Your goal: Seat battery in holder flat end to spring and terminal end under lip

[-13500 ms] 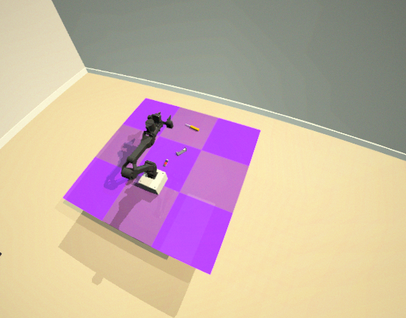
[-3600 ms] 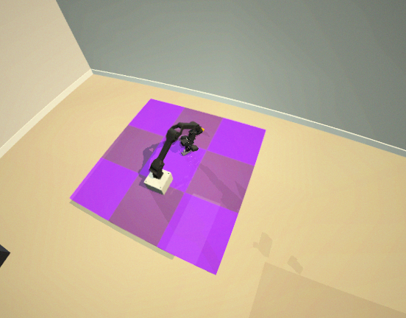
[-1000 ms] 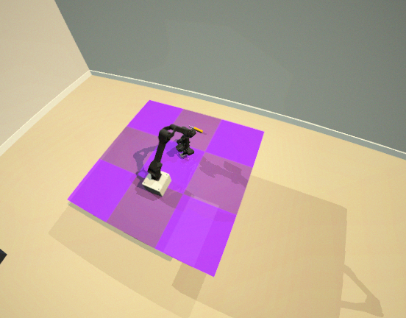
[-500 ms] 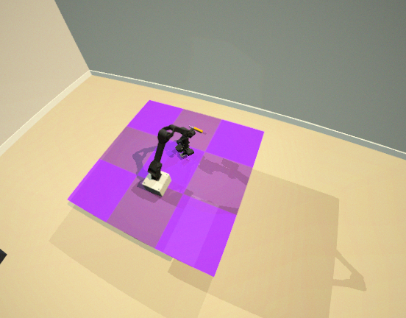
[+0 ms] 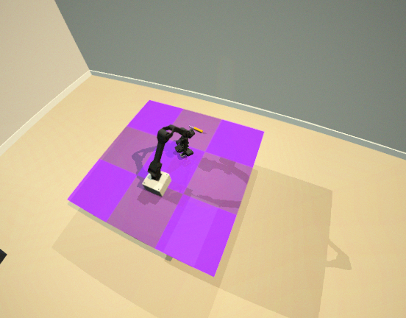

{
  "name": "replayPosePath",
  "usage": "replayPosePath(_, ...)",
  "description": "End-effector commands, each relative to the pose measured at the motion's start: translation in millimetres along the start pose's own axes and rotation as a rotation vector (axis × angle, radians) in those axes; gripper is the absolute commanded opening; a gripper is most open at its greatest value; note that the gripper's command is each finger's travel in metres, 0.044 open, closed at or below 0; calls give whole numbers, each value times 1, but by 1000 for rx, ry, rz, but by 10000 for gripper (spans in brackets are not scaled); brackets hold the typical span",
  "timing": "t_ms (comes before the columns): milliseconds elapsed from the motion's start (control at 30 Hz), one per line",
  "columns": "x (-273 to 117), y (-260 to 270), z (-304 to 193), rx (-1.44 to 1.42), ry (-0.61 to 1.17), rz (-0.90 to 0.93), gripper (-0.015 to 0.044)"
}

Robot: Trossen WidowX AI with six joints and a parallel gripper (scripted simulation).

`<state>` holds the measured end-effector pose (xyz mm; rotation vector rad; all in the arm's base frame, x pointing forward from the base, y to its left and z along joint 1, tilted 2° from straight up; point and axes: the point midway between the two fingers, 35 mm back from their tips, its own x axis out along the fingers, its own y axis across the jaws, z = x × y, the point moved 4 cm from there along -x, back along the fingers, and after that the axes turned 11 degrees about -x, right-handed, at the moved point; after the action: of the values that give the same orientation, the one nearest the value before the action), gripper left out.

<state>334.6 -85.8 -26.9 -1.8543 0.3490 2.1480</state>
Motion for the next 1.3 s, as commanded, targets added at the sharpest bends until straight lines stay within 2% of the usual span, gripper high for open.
replayPosePath(0, 0, 0, 2, 4, -6, -1, 73)
replayPosePath(533, 0, 0, 2, 4, -4, -1, 73)
replayPosePath(667, 0, 0, 2, 4, -4, -1, 175)
replayPosePath(1267, -14, 0, 4, 0, -4, 1, 175)
